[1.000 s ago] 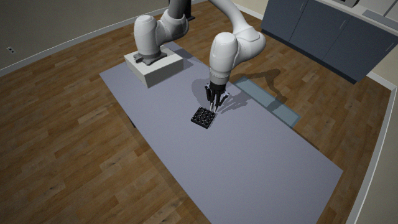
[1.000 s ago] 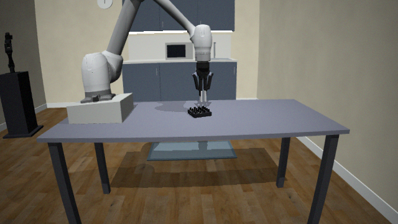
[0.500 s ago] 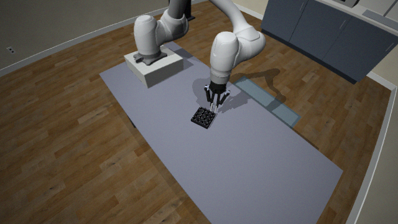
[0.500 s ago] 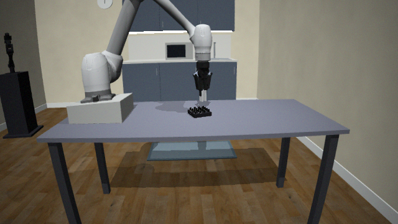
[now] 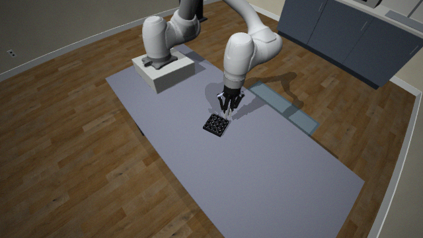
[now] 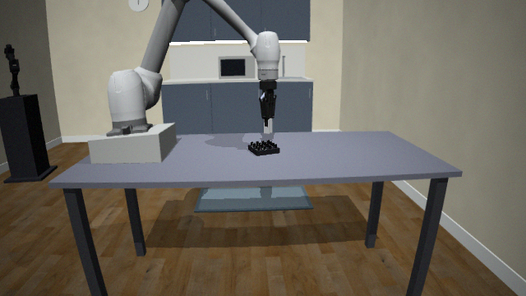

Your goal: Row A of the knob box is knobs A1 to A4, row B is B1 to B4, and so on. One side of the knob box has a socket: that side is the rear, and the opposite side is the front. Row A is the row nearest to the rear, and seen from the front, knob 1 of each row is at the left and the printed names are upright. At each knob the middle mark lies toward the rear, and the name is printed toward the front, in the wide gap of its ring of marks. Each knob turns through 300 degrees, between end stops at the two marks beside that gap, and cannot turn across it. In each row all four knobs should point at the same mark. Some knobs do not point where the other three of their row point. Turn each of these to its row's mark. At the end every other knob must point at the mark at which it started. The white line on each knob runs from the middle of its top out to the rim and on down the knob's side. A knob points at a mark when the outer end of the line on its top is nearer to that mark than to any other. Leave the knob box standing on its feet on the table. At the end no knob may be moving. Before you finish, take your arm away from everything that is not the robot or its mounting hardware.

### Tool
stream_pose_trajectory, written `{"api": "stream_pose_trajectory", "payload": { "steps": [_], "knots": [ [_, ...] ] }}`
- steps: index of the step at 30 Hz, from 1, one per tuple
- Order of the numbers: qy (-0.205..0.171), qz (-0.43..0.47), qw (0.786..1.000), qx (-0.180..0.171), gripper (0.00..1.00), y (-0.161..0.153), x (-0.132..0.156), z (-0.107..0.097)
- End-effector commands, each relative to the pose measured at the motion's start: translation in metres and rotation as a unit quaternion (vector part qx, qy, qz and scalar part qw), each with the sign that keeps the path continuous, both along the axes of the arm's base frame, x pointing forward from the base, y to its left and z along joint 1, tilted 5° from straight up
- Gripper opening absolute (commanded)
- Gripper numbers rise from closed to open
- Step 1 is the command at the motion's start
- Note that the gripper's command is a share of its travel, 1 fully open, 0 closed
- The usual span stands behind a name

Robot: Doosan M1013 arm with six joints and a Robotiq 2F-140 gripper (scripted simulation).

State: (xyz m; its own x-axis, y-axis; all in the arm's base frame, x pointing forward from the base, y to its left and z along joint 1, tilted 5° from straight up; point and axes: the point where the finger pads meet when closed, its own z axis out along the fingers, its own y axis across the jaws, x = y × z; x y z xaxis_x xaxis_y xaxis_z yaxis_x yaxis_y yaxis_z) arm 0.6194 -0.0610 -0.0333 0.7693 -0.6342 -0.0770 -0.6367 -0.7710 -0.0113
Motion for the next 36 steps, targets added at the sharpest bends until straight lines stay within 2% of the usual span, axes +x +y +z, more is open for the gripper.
{"api": "stream_pose_trajectory", "payload": {
  "steps": [1, 8, 10, 11, 17, 25, 27, 28, 36],
  "knots": [
    [-0.006, 0.077, 0.997, 0.01, 0.12, -0.0001, 0.0001, 0.0011],
    [-0.013, 0.188, 0.982, 0.016, 0.12, -0.0001, 0.0002, 0.0025],
    [-0.013, 0.188, 0.982, 0.016, 0.12, -0.0001, 0.0002, 0.0025],
    [-0.016, 0.234, 0.972, 0.018, 0.12, -0.0002, 0.0002, 0.0031],
    [-0.021, 0.319, 0.947, 0.022, 0.12, -0.0002, 0.0003, 0.0043],
    [-0.029, 0.437, 0.898, 0.028, 0.12, -0.0003, 0.0004, 0.0059],
    [-0.029, 0.437, 0.898, 0.028, 0.12, -0.0003, 0.0004, 0.0059],
    [-0.032, 0.479, 0.877, 0.03, 0.12, -0.0004, 0.0004, 0.0065],
    [-0.038, 0.581, 0.813, 0.035, 0.12, -0.0005, 0.0005, 0.0081]
  ]
}}
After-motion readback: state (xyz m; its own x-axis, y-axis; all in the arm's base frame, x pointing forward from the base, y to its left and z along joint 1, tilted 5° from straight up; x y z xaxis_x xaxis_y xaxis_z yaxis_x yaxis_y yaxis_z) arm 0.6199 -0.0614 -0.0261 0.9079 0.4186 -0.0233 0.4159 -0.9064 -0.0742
